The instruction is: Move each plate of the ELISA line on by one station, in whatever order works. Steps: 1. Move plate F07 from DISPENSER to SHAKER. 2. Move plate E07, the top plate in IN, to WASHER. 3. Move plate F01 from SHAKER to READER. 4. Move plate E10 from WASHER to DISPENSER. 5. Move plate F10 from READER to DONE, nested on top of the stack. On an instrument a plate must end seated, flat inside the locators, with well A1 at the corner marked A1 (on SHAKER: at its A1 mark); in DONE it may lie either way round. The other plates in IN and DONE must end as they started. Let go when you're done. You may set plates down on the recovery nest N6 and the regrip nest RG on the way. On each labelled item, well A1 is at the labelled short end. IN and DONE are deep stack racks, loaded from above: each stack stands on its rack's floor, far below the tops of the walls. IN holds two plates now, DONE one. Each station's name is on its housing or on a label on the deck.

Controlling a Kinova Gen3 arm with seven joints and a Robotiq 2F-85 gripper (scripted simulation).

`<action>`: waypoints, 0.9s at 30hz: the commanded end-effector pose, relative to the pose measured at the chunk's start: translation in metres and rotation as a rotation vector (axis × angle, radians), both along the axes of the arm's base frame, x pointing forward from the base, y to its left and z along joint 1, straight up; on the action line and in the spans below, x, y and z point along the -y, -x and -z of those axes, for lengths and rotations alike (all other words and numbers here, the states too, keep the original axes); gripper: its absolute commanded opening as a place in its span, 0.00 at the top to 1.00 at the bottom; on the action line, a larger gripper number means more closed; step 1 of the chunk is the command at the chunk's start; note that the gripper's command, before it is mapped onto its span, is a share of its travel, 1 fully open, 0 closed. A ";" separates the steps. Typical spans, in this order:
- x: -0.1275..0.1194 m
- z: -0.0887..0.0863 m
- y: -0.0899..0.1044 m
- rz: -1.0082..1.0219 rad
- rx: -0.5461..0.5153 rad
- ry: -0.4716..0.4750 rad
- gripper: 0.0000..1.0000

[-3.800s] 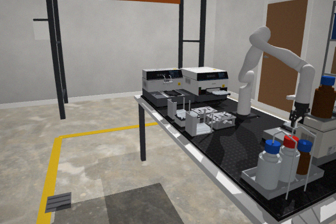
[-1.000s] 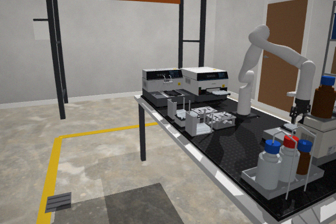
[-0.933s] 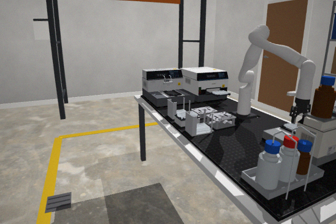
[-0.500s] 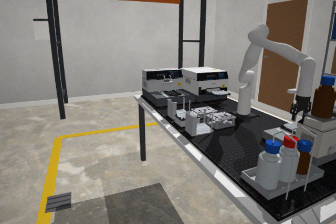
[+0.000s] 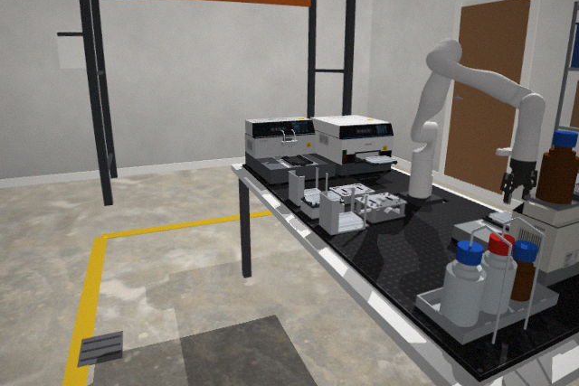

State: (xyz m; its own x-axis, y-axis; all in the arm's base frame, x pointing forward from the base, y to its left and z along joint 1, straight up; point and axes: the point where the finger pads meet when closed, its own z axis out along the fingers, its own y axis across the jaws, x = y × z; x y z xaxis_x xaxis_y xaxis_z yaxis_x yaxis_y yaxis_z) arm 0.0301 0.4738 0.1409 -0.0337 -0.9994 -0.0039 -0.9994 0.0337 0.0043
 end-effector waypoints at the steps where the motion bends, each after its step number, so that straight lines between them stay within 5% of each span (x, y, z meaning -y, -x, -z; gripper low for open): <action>1: 0.000 -0.005 0.000 0.000 0.000 -0.002 0.00; 27: 0.000 -0.037 0.000 0.000 0.000 -0.002 0.00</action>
